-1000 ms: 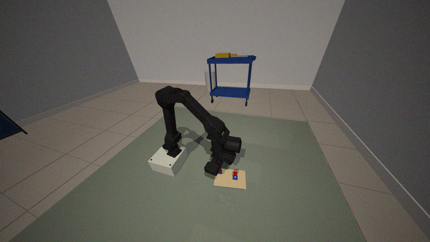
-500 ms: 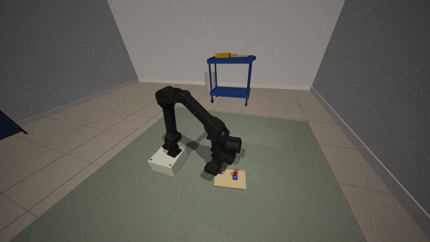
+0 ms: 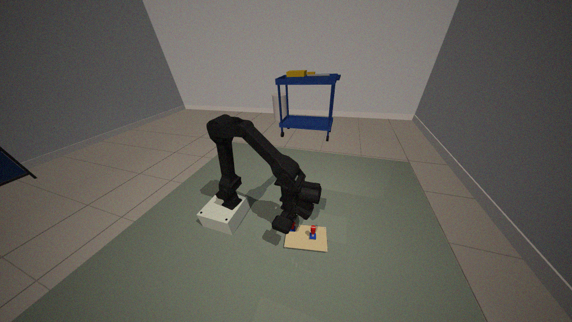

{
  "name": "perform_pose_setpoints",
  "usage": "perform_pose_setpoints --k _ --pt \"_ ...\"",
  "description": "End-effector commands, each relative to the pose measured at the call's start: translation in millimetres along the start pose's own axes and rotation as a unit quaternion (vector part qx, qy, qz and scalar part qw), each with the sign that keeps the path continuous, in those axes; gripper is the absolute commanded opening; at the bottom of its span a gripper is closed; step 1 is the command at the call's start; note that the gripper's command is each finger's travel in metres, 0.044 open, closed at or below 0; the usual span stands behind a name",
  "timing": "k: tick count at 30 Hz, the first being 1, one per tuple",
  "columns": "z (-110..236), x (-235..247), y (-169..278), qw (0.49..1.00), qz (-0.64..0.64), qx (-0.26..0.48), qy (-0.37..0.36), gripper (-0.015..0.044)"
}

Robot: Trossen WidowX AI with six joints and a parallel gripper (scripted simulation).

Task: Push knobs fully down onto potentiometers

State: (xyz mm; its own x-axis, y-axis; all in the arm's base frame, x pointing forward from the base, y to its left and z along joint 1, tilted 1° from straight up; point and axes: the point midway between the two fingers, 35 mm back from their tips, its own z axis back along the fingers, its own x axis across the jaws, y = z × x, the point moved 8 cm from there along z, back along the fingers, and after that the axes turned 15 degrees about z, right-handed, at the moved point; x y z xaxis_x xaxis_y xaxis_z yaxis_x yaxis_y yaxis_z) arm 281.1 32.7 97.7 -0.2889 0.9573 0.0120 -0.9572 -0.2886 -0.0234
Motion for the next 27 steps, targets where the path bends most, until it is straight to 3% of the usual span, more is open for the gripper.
perform_pose_setpoints --k 1,27 --pt "-6.1 0.0 -1.9 1.0 0.002 0.0 -0.002 0.0" --pt "13.8 -0.1 -2.3 1.0 0.002 0.0 -0.002 0.0"
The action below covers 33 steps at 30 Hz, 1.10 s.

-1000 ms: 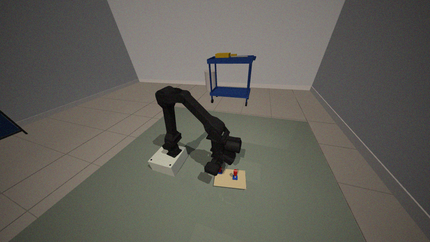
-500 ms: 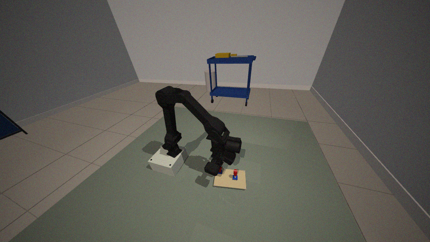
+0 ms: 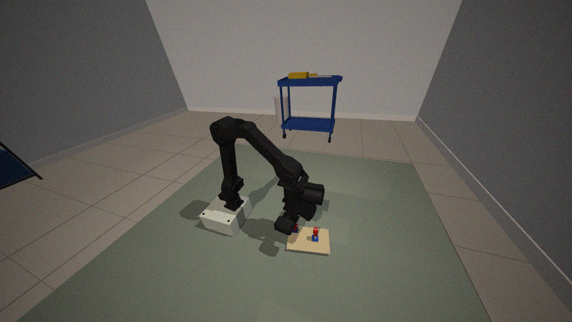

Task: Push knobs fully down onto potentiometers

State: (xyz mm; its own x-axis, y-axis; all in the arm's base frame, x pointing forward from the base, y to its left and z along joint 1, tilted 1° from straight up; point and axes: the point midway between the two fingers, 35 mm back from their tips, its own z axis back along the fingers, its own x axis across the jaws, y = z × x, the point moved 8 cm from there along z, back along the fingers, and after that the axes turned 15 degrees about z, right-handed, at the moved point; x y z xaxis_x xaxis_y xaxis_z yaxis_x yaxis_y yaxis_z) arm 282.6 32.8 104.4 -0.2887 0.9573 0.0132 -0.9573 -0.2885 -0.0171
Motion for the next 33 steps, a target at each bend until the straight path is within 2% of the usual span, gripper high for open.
perform_pose_setpoints --k 1,5,13,17,21,27,33 --pt "8.6 0.1 -0.5 1.0 0.002 -0.003 -0.001 0.0" --pt "13.4 0.2 -0.4 1.0 0.002 -0.003 -0.001 0.0" --pt "6.7 0.0 0.2 1.0 0.0 0.001 0.0 0.021" --pt "12.9 -2.8 -11.6 1.0 -0.002 0.001 0.004 0.0105" --pt "32.4 -10.2 -41.4 1.0 -0.001 -0.002 0.003 0.0" --pt "60.3 -20.8 -79.7 1.0 0.002 -0.006 0.0 0.0" --pt "60.6 -21.9 -83.5 1.0 0.002 -0.007 0.0 0.0"
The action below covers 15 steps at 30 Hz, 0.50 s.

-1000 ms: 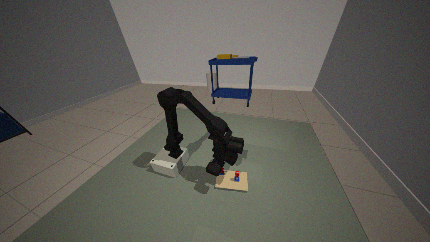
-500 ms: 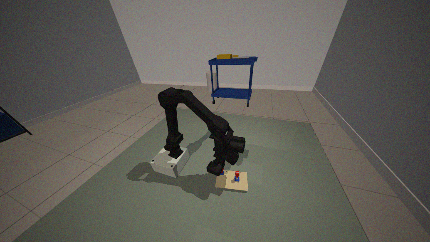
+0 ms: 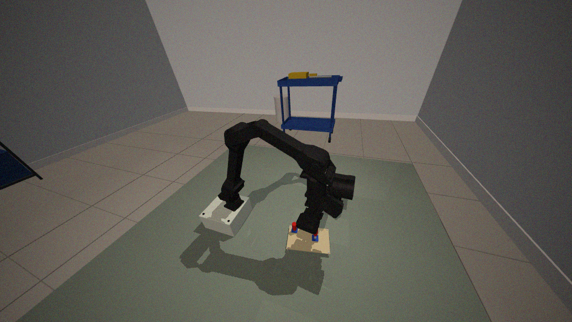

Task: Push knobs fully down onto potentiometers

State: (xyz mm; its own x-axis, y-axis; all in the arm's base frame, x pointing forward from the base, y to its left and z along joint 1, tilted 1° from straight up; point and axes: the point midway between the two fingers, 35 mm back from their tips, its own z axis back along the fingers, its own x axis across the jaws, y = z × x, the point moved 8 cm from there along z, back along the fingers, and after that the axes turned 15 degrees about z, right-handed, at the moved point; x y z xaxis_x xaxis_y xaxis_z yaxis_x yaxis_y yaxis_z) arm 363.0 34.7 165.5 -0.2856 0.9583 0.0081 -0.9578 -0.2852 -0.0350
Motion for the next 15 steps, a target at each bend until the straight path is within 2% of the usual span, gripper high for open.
perform_pose_setpoints --k 1,3,15 --pt "-7.0 -1.2 -5.0 1.0 0.004 0.002 -0.003 0.0" --pt "-17.0 -1.1 -4.7 1.0 0.004 0.002 -0.003 0.0" --pt "-25.5 -1.1 -4.8 1.0 0.004 0.002 -0.003 0.0"
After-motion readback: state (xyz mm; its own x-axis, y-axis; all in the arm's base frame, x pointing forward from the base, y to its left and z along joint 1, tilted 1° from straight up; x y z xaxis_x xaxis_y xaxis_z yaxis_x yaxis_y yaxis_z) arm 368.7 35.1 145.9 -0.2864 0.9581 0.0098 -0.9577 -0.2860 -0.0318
